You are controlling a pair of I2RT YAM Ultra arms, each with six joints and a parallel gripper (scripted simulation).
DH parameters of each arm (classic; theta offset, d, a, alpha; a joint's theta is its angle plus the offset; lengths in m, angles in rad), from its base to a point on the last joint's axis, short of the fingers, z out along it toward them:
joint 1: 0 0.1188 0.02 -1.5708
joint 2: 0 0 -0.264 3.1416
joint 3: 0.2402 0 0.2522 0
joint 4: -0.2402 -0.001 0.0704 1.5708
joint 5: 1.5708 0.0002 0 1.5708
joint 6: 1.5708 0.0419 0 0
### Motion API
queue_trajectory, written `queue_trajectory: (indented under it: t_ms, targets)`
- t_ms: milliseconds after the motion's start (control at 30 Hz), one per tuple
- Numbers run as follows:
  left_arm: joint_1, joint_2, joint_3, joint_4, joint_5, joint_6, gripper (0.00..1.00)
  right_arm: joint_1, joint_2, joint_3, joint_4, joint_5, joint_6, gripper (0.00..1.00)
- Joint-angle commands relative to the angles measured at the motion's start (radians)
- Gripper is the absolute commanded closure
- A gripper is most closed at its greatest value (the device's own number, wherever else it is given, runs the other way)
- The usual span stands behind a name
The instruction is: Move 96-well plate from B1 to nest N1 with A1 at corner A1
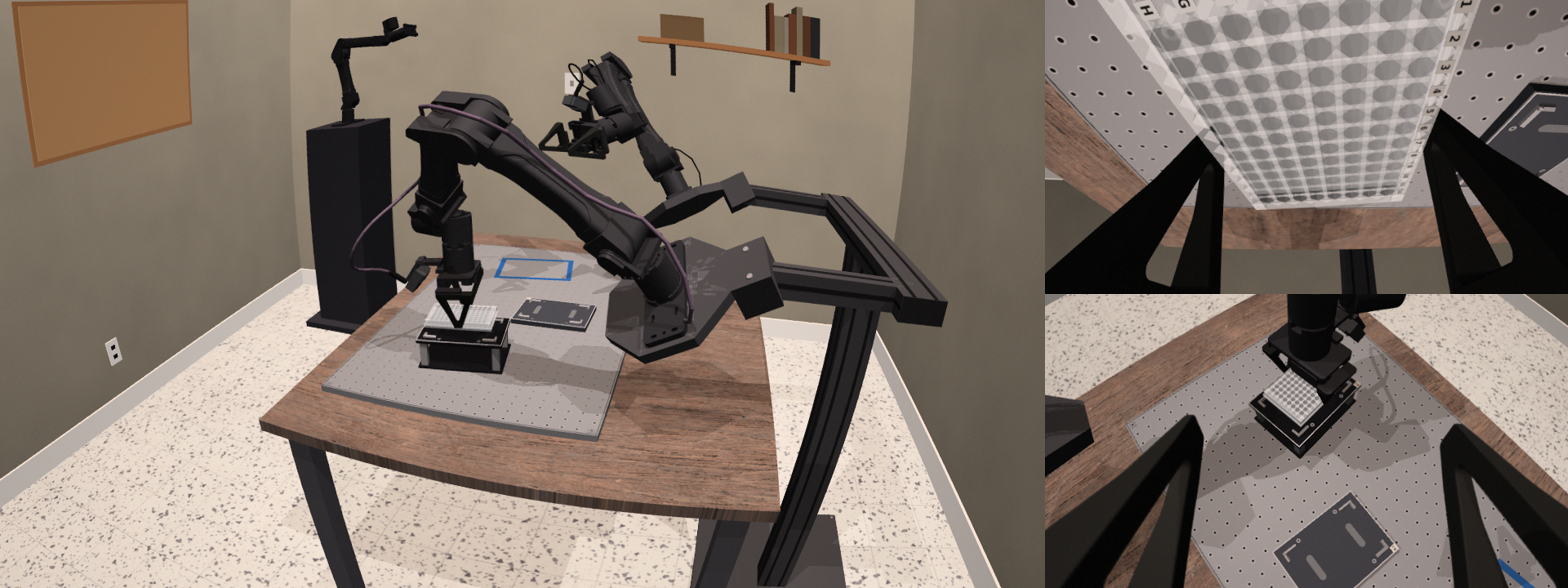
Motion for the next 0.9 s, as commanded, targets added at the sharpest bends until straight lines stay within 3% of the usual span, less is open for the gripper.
queue_trajectory:
  t_ms: [0, 867]
  targets:
    - [-0.017, -0.027, -0.007, 0.008, 0.002, 0.005, 0.19, 0.010, 0.000, 0.004, 0.019, -0.004, -0.002, 0.00]
    - [0.037, 0.055, 0.003, 0.089, 0.033, 0.056, 0.19, 0.010, 0.000, 0.004, 0.019, -0.004, -0.002, 0.00]
